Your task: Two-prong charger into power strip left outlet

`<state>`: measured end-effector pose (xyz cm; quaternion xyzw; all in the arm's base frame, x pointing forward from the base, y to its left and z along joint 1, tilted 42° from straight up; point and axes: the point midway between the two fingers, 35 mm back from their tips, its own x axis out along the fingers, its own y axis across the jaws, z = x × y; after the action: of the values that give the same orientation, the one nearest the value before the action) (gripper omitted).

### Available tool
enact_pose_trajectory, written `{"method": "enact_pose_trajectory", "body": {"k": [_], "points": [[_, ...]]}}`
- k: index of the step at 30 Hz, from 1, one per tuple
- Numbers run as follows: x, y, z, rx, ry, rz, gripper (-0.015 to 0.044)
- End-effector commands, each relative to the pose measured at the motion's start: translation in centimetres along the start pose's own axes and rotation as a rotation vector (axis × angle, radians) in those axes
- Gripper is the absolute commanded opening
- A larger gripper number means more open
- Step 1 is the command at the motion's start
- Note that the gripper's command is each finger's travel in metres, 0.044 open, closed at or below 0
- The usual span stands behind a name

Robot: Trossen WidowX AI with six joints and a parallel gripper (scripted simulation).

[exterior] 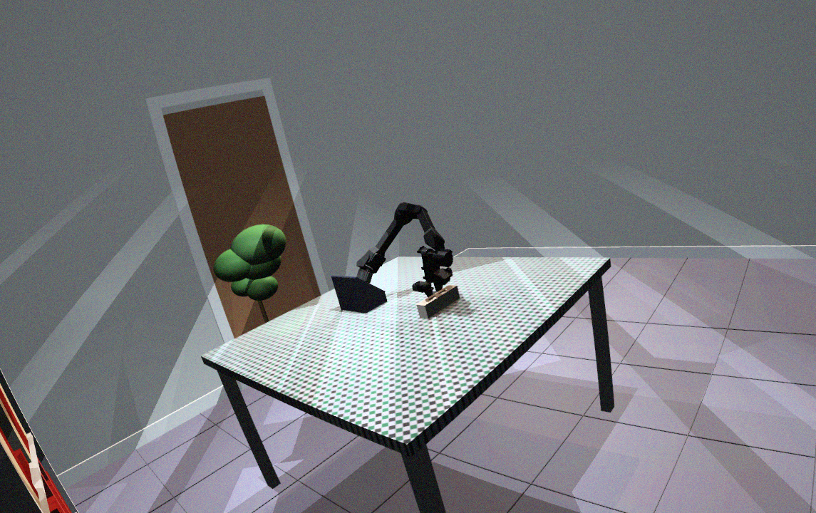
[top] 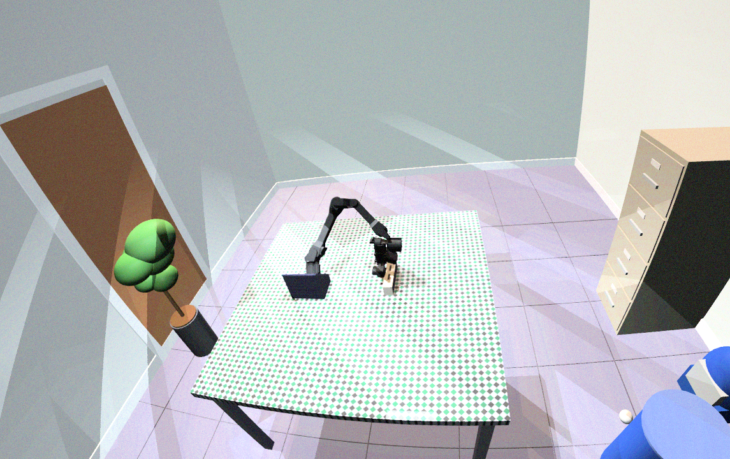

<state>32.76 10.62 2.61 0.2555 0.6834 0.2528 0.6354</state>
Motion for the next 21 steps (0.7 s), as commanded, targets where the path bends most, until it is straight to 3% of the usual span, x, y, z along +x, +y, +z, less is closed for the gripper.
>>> {"method": "enact_pose_trajectory", "body": {"k": [1, 6, 21], "points": [[-0.02, 0.01, 0.07, -0.002, -0.002, 0.0, 0.0315], [-0.02, 0.01, 0.05, -0.002, -0.002, 0.0, 0.044], [0.02, 0.0, -0.32, -0.007, -0.01, 0.0, 0.044]]}}
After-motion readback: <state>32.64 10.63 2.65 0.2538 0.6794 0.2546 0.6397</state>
